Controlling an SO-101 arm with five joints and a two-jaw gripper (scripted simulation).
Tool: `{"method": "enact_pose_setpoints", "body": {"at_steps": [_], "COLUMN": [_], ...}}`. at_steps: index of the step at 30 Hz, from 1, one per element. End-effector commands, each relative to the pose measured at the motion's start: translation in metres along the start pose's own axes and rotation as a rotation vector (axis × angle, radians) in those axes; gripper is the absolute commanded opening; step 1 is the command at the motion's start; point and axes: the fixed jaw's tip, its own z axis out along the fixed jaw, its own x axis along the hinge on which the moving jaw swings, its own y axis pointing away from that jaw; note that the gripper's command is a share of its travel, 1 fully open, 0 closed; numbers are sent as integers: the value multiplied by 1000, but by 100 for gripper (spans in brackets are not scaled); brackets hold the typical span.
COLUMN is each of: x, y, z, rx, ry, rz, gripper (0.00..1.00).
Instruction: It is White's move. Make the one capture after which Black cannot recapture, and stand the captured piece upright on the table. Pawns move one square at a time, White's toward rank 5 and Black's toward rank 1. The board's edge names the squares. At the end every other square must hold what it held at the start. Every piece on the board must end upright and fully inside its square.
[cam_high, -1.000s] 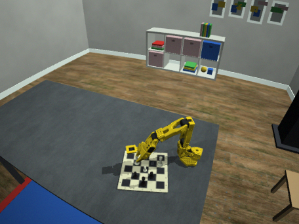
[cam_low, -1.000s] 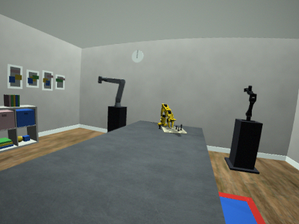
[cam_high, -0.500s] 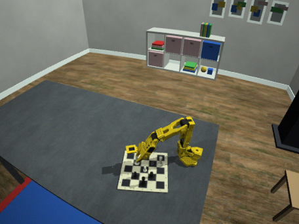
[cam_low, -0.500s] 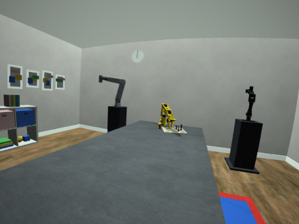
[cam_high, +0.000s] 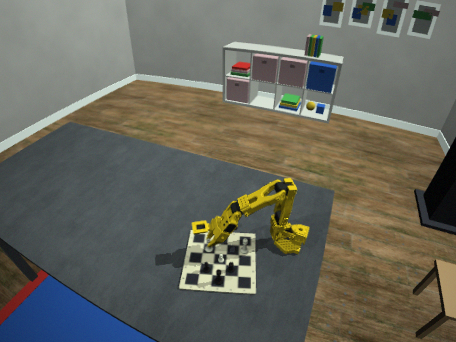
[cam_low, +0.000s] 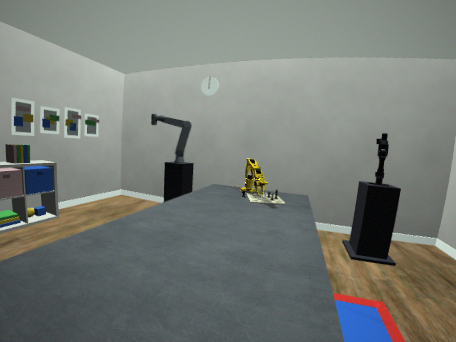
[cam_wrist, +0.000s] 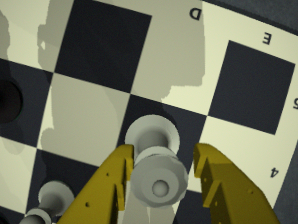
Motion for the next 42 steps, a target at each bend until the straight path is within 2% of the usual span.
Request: {"method": "enact_pose_setpoints", "body": {"at_steps": [1,16,31,42], "x": [0,0,0,0], "y": [-3,-3,-3,-3], "z": [1,1,1,1], "rx": [5,6,6,6], "ry": [-7,-7,-7,-7], "rz": [3,4,4,4], "gripper": [12,11,1,0]}}
